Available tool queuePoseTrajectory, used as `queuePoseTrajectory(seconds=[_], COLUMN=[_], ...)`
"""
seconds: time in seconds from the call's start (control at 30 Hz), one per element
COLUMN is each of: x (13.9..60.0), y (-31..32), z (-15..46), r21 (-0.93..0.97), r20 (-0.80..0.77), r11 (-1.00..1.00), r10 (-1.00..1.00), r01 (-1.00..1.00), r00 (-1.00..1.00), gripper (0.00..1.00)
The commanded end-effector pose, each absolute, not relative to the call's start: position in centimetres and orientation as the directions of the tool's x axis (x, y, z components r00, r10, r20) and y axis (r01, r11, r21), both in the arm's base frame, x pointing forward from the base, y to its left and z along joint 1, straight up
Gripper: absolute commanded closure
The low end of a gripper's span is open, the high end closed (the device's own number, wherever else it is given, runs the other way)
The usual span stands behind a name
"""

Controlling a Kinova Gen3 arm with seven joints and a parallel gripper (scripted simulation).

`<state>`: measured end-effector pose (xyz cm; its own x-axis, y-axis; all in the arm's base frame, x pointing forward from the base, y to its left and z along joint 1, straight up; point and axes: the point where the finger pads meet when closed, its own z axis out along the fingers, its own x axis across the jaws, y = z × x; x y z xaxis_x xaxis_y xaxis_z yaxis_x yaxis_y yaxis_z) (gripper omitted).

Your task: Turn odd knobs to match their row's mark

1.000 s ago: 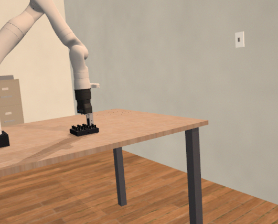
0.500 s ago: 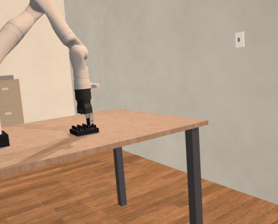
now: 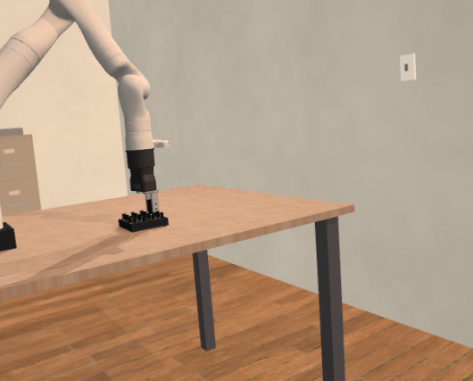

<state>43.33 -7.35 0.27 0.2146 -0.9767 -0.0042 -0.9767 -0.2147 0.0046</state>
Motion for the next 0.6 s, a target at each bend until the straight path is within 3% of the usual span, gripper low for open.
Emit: queuePoseTrajectory(seconds=[0.0,0.57], x=[43.6,43.6], y=[-7.2,-7.2], z=[1.1,3.6], r21=[-0.004,-0.004], r20=[-0.003,-0.003], r11=[-0.217,-0.217], r10=[-0.976,-0.976], r01=[-0.976,-0.976], r00=[0.217,0.217], gripper=[0.54,0.54])
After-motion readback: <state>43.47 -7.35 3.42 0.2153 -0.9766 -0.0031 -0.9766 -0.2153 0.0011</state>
